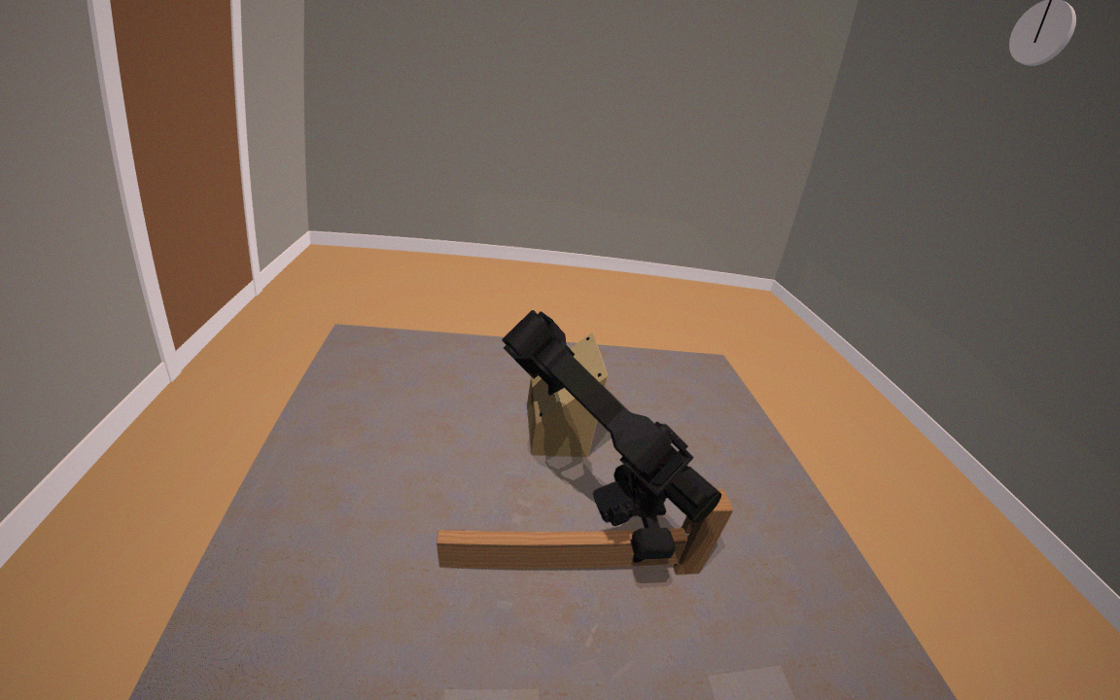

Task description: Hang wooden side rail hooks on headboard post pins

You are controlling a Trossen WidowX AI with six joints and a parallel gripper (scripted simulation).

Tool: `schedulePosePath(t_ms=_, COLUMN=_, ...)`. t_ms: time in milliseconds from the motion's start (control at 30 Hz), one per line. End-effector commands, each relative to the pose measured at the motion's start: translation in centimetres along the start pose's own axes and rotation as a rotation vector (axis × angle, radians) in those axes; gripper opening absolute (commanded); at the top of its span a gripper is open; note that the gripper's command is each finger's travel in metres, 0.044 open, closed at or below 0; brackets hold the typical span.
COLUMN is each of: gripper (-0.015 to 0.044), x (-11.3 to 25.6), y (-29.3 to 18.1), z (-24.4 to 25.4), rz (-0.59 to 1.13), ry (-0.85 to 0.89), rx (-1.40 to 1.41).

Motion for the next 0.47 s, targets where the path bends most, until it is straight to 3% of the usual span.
schedulePosePath(t_ms=0, gripper=0.0440, x=0.35, y=2.25, z=0.67, rz=0.005, ry=0.007, rx=-0.009)
schedulePosePath(t_ms=433, gripper=0.0440, x=-0.02, y=2.32, z=0.67, rz=0.002, ry=-0.002, rx=-0.016)
Point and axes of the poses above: the point midway between the two fingers, 35 mm back from their tips, its own x axis back along the fingers, its own z axis across the jaws, y = z × x, the point moved 5 cm from there along x, back along the fingers, and after that the axes turned 10 degrees about -x, right-handed, at the moved point
